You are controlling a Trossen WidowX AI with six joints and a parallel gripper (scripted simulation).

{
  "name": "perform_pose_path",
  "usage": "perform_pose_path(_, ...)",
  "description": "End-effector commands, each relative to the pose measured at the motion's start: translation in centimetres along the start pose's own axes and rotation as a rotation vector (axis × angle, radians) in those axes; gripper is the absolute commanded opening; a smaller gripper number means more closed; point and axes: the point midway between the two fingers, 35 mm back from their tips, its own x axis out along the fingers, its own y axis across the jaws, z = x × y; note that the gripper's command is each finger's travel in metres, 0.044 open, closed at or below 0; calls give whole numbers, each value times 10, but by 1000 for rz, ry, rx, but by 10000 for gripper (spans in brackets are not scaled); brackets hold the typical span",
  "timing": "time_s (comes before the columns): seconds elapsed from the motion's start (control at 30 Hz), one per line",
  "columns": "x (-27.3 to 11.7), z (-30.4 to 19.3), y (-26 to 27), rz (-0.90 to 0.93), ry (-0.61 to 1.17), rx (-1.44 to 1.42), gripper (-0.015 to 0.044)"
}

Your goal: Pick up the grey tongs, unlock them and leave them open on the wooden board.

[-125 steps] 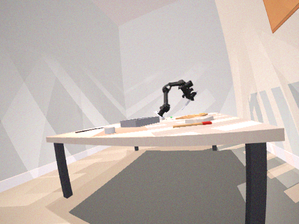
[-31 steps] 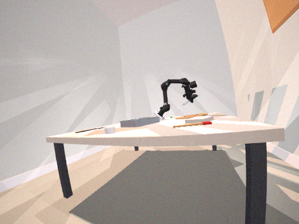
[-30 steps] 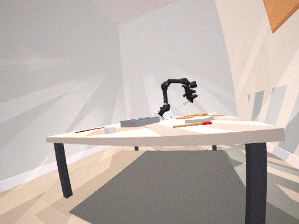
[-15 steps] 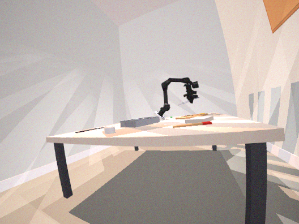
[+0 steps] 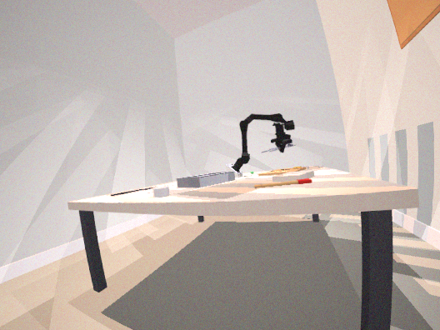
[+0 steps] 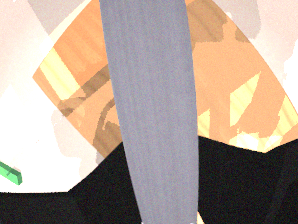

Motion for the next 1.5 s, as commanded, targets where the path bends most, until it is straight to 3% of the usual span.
perform_pose_path(0.0,-3,3,-1,-26,29,-9,-150)
perform_pose_path(0.83,-12,22,-6,-199,131,-104,-150)
perform_pose_path(1.47,0,24,-7,-200,132,-104,-150)
